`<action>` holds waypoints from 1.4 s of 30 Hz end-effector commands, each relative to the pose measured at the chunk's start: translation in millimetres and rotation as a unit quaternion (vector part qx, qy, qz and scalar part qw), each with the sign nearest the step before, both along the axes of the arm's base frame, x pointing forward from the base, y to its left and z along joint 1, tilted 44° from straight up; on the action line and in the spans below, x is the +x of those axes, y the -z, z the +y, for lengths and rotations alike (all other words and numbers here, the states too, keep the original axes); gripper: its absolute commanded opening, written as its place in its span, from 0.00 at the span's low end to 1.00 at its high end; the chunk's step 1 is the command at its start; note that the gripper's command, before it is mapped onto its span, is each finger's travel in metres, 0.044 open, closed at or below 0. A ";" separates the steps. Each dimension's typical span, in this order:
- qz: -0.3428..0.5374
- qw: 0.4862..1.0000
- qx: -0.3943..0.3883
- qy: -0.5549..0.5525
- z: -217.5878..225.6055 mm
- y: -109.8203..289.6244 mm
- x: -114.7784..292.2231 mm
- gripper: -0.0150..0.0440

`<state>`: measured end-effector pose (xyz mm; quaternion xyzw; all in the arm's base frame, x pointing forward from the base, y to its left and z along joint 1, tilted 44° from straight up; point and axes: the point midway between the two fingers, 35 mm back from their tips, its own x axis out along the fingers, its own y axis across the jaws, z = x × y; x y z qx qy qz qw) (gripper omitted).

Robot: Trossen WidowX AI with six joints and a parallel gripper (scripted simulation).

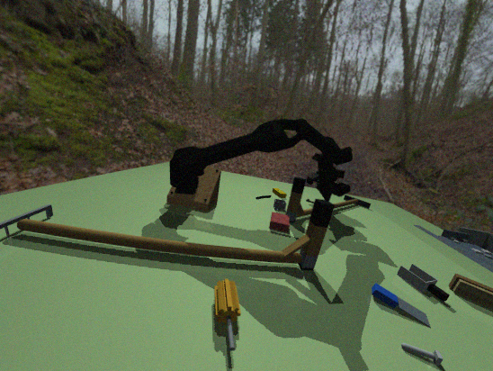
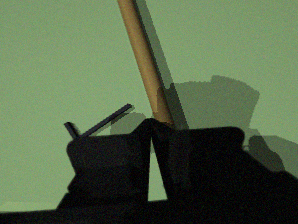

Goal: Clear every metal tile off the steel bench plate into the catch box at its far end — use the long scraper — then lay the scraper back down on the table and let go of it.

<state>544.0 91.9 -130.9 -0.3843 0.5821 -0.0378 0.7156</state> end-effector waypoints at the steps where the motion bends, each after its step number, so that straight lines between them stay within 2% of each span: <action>1: -0.013 1.000 0.003 0.000 14.3 -14.9 2.4 0.25; 8: -0.020 1.000 0.006 0.001 23.5 -23.8 2.5 0.25; 21: -0.016 0.999 -0.009 0.029 23.5 16.4 -26.9 0.25; 42: -0.017 0.999 -0.010 0.029 2.9 36.8 -28.5 0.25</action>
